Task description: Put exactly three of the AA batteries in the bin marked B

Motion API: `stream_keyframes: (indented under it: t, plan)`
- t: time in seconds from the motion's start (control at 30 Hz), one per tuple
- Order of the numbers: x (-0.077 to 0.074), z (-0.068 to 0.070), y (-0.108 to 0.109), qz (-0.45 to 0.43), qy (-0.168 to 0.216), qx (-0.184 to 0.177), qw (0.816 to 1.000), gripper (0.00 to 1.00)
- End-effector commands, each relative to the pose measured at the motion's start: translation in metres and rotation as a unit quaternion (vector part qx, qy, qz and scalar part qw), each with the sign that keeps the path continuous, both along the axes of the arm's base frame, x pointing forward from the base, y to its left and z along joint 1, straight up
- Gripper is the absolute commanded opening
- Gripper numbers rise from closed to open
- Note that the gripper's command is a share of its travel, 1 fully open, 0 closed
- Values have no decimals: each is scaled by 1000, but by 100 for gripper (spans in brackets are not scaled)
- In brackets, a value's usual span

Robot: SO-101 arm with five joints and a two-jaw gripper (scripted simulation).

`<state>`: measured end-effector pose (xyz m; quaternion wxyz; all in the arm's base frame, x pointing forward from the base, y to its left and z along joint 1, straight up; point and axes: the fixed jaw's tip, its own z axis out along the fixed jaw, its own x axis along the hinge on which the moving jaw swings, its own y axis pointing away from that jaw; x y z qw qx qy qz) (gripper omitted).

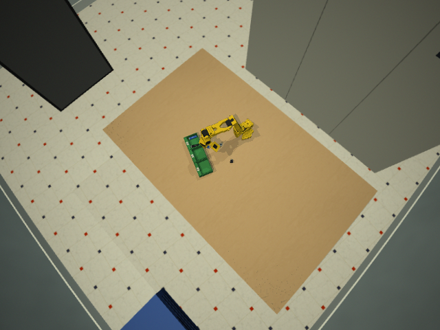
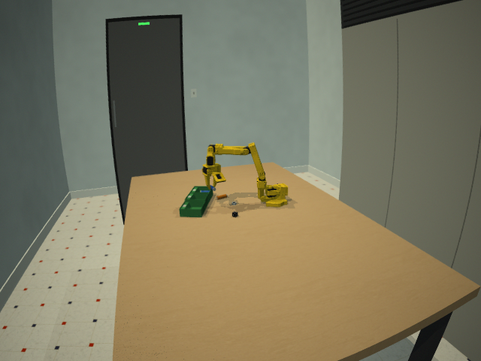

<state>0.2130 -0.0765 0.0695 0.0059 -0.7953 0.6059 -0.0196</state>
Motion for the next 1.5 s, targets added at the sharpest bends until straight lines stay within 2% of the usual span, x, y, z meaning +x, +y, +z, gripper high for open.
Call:
stream_keyframes:
  t: [0.0, 0.67, 1.2, 1.47]
  plan:
    - [6, 12, -11, 33, -28, -13, 999, 0]
    - [9, 15, -23, 84, -38, -24, 996, 0]
    - [17, 15, -50, 196, -50, -53, 978, 0]
    - [18, 15, -54, 214, -52, -58, 974, 0]
